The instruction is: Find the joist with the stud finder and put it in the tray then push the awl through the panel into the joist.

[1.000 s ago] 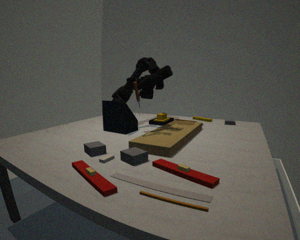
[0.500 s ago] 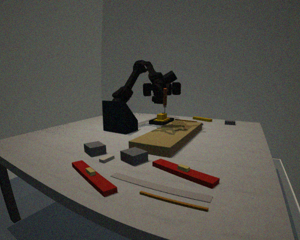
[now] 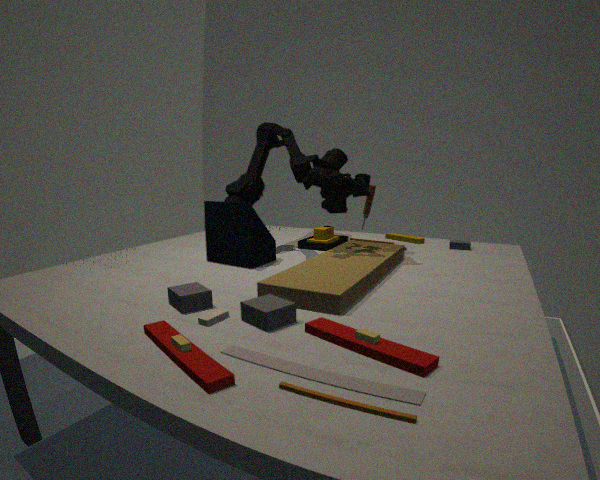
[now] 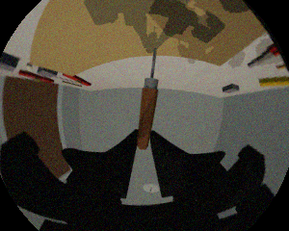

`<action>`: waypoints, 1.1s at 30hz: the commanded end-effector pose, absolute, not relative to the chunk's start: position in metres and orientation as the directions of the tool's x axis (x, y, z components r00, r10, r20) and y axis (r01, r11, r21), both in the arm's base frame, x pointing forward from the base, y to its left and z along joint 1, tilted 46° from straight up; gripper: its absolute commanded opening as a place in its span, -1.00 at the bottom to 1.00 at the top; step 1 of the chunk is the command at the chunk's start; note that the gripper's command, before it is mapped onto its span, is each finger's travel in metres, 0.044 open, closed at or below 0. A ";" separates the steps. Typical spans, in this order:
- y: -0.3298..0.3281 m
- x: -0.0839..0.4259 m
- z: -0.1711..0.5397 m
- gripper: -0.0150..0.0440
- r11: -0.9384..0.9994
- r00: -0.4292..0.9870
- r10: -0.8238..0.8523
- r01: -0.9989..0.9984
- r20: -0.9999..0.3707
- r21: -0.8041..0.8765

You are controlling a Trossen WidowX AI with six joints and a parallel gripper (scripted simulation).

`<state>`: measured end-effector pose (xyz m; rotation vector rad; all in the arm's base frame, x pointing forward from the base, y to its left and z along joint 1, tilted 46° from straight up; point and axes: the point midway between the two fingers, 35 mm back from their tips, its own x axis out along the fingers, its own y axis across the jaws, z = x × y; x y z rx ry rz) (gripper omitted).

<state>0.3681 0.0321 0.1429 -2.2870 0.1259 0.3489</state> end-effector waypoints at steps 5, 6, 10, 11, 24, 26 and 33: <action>0.077 0.352 0.182 -0.49 -0.695 0.976 0.199 0.076 -0.090 -0.715; 0.077 0.352 0.182 -0.49 -0.695 0.976 0.199 0.076 -0.090 -0.715; 0.077 0.352 0.182 -0.49 -0.695 0.976 0.199 0.076 -0.090 -0.715; 0.077 0.352 0.182 -0.49 -0.695 0.976 0.199 0.076 -0.090 -0.715; 0.082 0.353 0.177 -0.49 -0.694 0.976 0.199 0.075 -0.090 -0.716; 0.083 0.353 0.176 -0.49 -0.694 0.976 0.199 0.075 -0.090 -0.716; 0.086 0.353 0.174 -0.49 -0.694 0.976 0.199 0.075 -0.090 -0.716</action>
